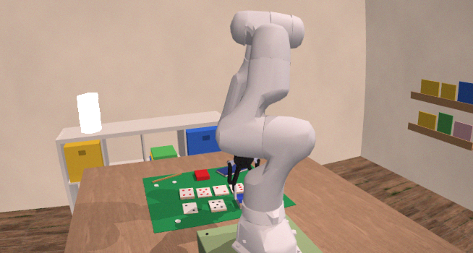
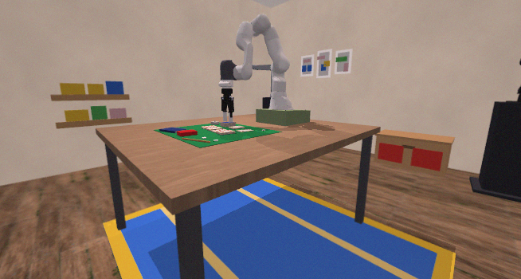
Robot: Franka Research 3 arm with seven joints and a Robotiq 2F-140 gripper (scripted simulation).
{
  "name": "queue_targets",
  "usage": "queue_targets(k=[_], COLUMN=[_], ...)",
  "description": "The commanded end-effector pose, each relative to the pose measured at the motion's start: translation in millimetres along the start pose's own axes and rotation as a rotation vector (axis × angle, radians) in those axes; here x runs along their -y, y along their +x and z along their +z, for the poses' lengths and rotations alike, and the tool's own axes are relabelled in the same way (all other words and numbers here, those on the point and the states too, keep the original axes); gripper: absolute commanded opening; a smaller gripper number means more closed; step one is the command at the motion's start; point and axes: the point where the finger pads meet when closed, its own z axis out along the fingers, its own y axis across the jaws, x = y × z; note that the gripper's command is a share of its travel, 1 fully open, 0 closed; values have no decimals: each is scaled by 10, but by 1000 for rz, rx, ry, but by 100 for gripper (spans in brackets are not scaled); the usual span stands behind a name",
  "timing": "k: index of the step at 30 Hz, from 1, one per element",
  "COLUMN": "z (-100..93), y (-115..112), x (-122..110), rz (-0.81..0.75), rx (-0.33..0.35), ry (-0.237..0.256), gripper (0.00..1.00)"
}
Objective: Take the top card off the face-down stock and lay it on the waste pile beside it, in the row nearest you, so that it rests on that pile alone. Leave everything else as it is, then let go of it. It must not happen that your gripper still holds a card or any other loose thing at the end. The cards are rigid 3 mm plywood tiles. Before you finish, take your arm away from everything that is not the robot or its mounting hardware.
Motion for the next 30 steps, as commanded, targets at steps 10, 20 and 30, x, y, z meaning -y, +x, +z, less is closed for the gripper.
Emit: queue_targets(k=[10, 20, 30], z=[1, 12, 34], y=[5, 5, 5], x=[1, 1, 1], rz=[3, 3, 3], rx=[1, 1, 1], ry=[1, 1, 1], gripper=[50, 50, 50])
